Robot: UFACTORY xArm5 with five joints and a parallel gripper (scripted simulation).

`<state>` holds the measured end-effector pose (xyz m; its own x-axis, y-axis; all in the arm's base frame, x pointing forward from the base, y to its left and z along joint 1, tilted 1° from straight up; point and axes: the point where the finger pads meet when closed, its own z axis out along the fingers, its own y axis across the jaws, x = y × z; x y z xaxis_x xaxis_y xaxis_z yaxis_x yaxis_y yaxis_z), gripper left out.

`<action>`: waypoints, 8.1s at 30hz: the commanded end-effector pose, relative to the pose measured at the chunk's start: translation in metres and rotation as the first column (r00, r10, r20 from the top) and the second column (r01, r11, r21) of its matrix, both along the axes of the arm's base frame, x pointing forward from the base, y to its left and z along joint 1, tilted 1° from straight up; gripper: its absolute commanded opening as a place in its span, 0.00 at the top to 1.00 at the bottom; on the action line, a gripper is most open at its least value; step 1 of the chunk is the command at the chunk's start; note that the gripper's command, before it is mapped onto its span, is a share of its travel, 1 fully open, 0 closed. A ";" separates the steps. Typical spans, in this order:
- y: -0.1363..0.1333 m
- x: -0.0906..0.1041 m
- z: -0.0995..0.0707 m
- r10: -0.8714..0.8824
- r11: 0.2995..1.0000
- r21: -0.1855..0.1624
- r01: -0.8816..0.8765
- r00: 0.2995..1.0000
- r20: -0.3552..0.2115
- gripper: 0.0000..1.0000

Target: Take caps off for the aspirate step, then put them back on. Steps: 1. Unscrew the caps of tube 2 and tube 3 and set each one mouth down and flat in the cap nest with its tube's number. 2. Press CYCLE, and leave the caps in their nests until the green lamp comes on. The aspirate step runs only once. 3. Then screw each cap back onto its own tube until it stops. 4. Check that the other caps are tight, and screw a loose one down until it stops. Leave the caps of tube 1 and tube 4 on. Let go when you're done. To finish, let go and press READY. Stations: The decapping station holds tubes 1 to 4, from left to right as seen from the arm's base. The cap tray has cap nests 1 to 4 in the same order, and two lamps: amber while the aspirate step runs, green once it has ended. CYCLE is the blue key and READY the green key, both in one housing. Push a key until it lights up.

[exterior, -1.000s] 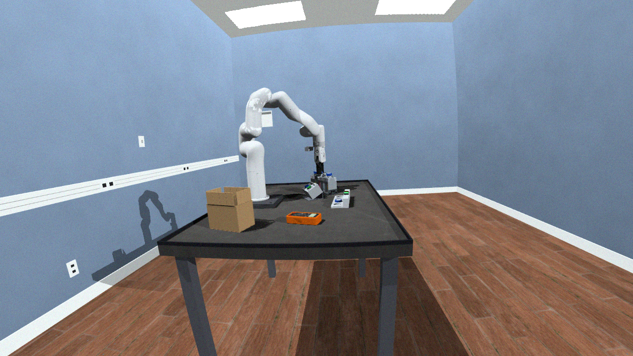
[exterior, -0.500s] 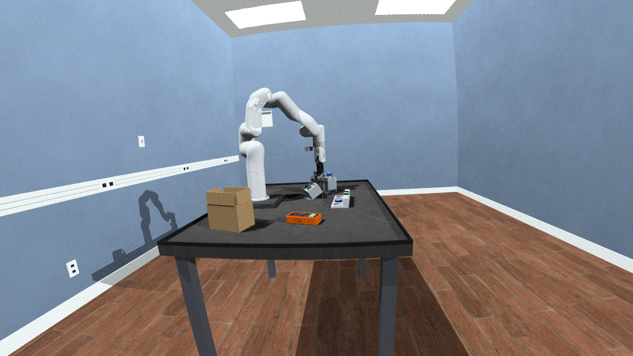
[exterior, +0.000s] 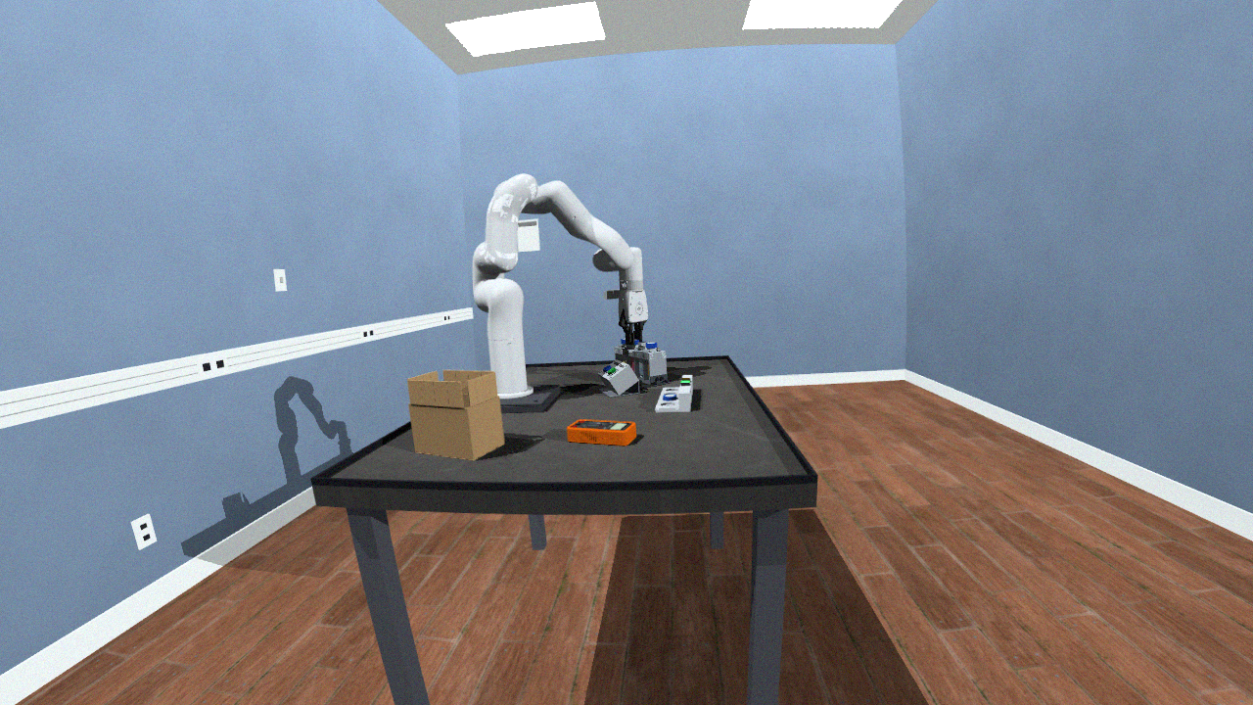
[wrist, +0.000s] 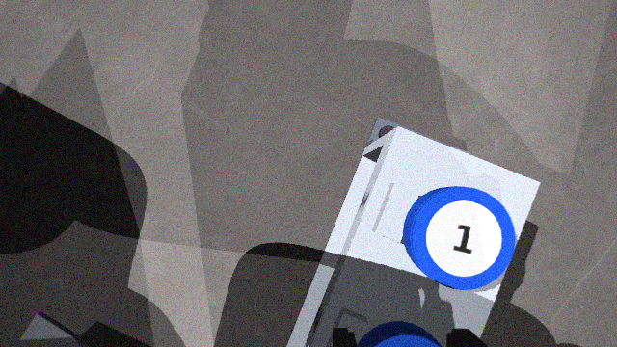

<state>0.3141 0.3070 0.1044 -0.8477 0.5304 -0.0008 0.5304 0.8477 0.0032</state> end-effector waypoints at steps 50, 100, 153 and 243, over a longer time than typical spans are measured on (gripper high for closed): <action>0.001 0.001 0.001 -0.647 0.763 0.001 0.647 0.763 0.010 0.54; 0.001 0.001 0.000 0.028 1.000 -0.008 -0.028 1.000 0.010 1.00; 0.001 0.000 0.024 -0.857 0.515 0.006 0.857 0.515 0.009 0.54; -0.354 0.123 0.050 0.499 0.867 -0.016 -0.498 0.867 0.005 0.54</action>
